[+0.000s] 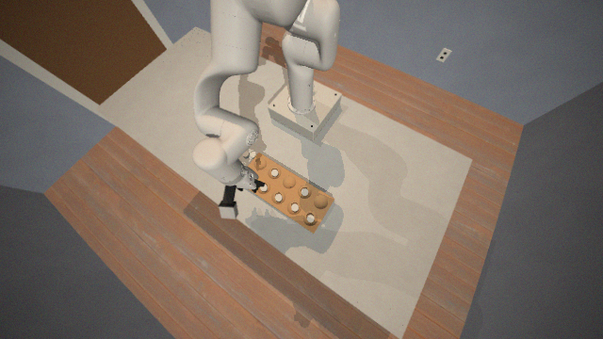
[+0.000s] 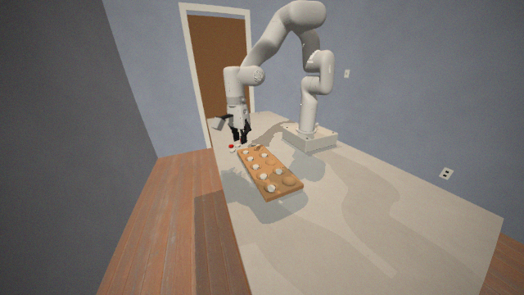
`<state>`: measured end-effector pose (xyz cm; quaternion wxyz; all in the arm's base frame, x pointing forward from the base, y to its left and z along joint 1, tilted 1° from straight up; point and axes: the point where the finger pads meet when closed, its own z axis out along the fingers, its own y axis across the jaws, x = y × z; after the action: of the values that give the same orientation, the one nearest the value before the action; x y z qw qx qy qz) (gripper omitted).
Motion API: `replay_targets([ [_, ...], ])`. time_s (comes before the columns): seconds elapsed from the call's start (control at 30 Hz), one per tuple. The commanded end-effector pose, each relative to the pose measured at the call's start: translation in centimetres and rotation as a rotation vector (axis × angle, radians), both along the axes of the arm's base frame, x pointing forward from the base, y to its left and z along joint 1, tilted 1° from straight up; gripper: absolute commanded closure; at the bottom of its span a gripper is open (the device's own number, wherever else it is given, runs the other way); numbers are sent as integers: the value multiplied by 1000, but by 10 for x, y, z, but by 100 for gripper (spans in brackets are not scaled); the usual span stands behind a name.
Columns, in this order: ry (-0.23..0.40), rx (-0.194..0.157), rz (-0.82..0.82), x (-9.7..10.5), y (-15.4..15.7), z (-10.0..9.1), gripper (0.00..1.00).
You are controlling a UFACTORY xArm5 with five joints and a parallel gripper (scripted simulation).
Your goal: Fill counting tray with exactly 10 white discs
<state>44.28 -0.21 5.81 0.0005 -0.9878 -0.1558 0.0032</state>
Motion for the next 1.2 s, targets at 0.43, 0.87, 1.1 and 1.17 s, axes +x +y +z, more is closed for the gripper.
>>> replay_targets([
  [0.43,-1,-2,-624,-23,-118,-4,53],
  [0.87,1,-4,-997,-53,-183,-7,53],
  [1.1,1,-4,-997,-53,-182,-51,53],
  [1.17,1,-4,-997,-53,-182,-64,53],
])
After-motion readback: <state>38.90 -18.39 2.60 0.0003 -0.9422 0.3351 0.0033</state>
